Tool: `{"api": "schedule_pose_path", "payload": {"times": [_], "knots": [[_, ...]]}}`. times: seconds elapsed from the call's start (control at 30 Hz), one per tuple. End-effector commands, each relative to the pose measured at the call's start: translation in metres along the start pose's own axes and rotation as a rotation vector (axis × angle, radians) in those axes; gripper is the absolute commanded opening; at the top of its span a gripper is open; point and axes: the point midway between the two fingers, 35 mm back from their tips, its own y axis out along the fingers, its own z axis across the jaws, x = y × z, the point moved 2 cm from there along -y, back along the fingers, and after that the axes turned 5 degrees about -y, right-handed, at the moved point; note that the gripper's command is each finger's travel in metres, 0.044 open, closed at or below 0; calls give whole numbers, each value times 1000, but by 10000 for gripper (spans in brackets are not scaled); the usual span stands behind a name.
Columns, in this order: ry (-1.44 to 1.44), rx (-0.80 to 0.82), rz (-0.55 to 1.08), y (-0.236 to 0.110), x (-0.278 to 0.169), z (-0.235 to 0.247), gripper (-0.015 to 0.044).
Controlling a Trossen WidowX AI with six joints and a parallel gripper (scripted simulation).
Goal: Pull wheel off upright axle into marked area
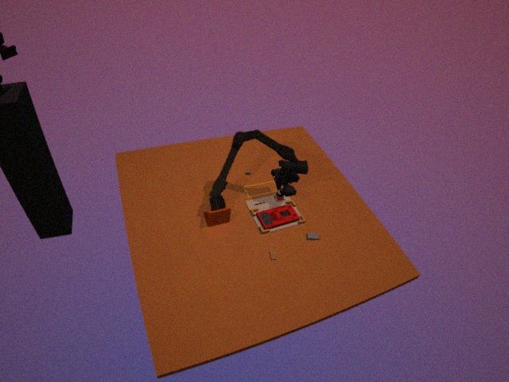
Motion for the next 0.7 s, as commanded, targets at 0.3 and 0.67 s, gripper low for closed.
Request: {"api": "schedule_pose_path", "payload": {"times": [0.3,0.67], "knots": [[-4,-1,0,-4,0,0,0],[-4,-1,0,-8,0,0,0]]}}
